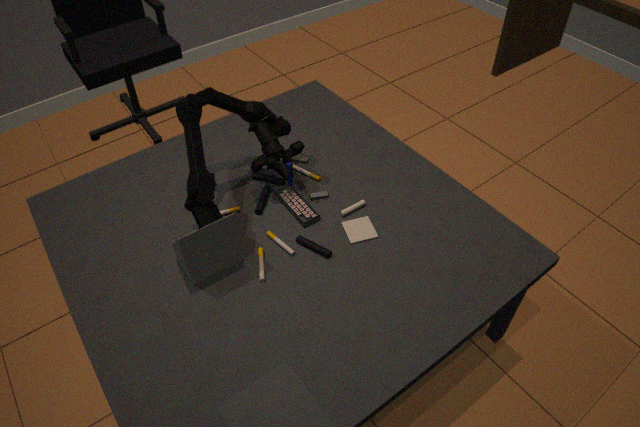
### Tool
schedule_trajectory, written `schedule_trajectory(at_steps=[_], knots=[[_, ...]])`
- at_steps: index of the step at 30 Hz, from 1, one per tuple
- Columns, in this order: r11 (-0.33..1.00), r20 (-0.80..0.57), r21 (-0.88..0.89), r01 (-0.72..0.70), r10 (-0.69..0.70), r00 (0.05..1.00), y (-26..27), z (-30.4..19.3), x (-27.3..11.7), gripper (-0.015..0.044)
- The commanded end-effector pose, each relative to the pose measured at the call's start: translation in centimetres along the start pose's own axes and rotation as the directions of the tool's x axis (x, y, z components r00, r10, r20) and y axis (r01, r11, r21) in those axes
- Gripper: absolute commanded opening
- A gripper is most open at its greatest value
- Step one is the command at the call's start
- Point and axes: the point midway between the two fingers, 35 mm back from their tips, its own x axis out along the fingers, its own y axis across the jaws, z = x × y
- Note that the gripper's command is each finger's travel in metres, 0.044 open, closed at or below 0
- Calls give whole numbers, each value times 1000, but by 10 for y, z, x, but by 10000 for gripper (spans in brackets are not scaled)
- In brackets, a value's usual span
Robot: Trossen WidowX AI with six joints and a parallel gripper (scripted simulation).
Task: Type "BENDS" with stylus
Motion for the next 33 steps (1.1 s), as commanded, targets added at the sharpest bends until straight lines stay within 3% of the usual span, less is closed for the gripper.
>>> schedule_trajectory(at_steps=[1, 6, 8, 22, 33], knots=[[1000, 0, 0, 0, 0, 1000, 0, 0, 0, 85], [1000, 0, 0, 0, 0, 1000, 0, 0, 0, 51], [1000, 0, 0, 0, 0, 1000, 0, -2, 3, 0], [1000, -9, -1, 2, -2, 1000, 0, -47, 69, 0], [1000, -9, -1, 2, -2, 1000, 0, -41, 77, 0]])
